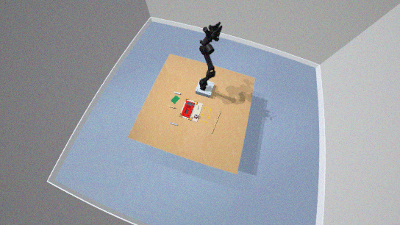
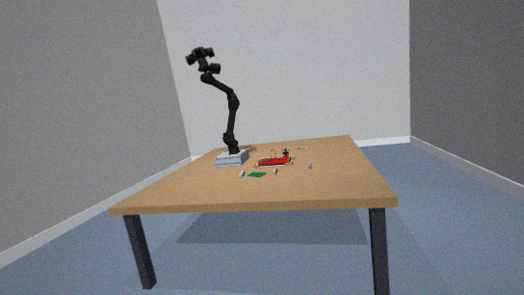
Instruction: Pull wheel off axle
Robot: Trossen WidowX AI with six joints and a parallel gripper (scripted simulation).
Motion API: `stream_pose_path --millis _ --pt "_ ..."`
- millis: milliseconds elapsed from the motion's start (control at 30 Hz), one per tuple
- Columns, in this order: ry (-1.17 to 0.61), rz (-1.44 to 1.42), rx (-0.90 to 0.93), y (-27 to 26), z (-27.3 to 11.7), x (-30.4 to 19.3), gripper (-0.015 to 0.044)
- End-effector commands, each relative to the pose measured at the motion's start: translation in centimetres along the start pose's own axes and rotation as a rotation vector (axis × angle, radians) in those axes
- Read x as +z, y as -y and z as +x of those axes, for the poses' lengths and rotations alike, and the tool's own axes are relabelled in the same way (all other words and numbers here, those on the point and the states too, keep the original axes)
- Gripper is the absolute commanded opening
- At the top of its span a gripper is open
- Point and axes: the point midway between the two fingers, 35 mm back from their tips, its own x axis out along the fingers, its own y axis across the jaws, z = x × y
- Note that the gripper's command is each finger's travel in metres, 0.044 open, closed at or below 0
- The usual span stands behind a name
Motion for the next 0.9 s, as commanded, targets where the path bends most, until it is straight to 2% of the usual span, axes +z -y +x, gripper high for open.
stream_pose_path --millis 0,333,867 --pt "0.051 0.07 0.069 -1.9 -0.8 1.5 0.03" --pt "0.144 0.238 0.224 -5.7 -2.8 5.1 0.03" --pt "0.309 0.591 0.56 -10.5 -9.5 12.8 0.03"
